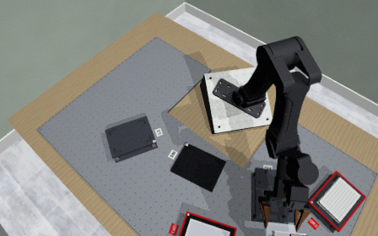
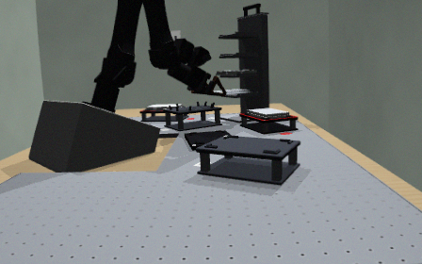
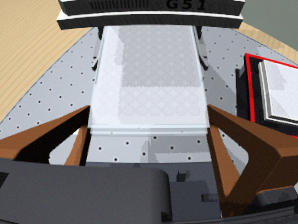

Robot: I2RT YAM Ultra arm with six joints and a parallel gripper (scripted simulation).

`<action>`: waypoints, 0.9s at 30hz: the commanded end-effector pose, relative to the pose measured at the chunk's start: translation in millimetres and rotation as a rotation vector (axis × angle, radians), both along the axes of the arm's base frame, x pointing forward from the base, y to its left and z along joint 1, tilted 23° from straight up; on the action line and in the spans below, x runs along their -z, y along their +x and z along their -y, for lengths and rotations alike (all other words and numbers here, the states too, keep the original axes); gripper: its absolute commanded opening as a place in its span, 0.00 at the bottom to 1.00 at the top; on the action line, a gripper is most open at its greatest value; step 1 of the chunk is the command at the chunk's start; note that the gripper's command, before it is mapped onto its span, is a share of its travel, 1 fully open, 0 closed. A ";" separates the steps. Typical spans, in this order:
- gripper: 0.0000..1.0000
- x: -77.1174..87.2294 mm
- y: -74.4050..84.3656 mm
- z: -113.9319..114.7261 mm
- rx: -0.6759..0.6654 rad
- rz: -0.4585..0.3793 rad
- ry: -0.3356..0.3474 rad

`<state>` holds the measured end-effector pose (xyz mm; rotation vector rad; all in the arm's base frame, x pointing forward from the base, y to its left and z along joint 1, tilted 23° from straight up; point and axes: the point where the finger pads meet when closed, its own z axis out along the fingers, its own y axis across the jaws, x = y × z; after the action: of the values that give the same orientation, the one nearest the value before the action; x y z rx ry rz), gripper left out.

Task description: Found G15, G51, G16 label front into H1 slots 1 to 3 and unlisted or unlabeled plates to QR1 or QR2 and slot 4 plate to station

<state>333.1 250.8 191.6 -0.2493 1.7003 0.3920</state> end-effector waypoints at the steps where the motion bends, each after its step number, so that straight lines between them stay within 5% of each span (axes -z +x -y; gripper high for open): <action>1: 0.86 -1.3 -2.4 1.5 0.003 0.005 0.004; 27: 0.86 9.8 -28.1 10.7 0.003 0.004 0.004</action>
<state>306.2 241.2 179.9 -0.2503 1.7021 0.3920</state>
